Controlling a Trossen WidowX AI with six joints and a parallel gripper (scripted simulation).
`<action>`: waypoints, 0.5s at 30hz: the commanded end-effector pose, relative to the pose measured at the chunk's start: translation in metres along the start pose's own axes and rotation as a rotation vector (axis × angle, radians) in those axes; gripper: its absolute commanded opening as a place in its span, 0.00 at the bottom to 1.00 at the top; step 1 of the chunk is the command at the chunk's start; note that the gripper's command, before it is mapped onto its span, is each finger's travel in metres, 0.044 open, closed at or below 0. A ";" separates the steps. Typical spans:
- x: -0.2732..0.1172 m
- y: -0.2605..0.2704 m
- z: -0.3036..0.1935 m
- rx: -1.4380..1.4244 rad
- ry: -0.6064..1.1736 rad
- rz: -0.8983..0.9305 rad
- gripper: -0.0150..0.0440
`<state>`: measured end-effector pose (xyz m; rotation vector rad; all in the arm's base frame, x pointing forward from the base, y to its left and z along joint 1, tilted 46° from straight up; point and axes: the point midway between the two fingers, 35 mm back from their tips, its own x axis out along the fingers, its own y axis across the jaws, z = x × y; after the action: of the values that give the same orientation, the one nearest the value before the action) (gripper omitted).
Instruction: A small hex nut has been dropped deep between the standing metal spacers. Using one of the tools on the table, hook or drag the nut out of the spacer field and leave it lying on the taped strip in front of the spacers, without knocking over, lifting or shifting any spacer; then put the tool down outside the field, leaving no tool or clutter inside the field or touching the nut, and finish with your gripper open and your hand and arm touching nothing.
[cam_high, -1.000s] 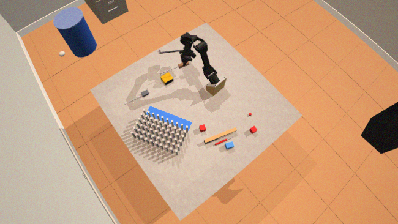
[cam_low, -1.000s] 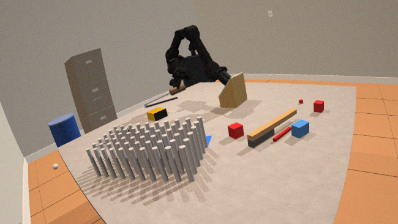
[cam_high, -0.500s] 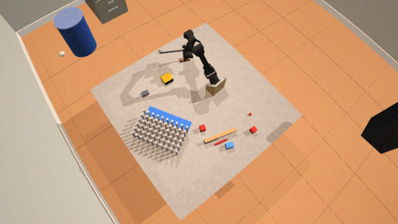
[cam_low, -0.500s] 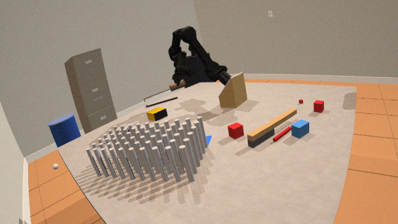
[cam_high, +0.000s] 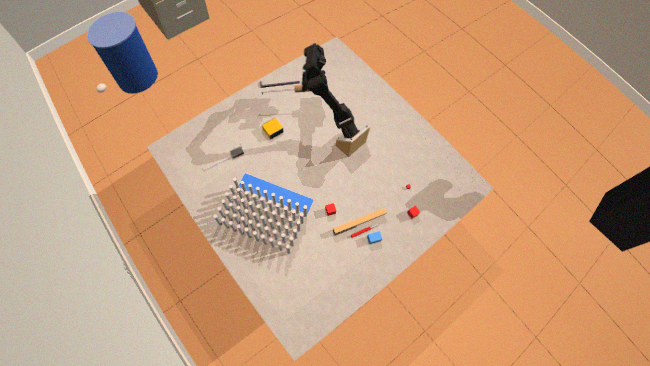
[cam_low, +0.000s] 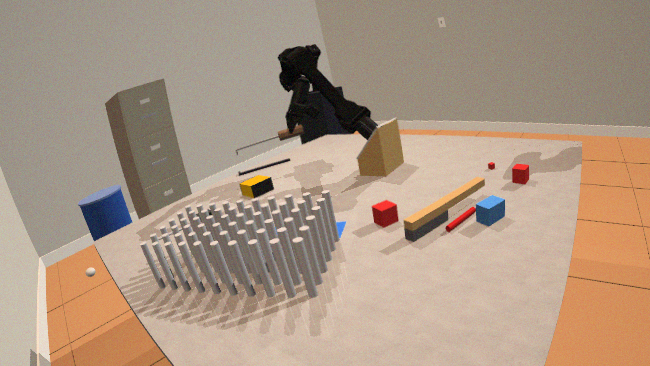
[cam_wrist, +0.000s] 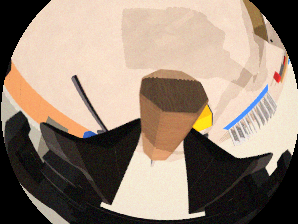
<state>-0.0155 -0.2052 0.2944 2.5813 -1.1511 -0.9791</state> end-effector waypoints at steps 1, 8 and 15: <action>-0.009 0.006 -0.003 -0.001 0.022 0.049 0.25; -0.025 0.017 -0.003 0.004 0.045 0.139 0.25; -0.024 0.018 -0.002 0.004 0.045 0.140 0.25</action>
<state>-0.0374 -0.2003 0.3136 2.4786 -1.3046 -0.8957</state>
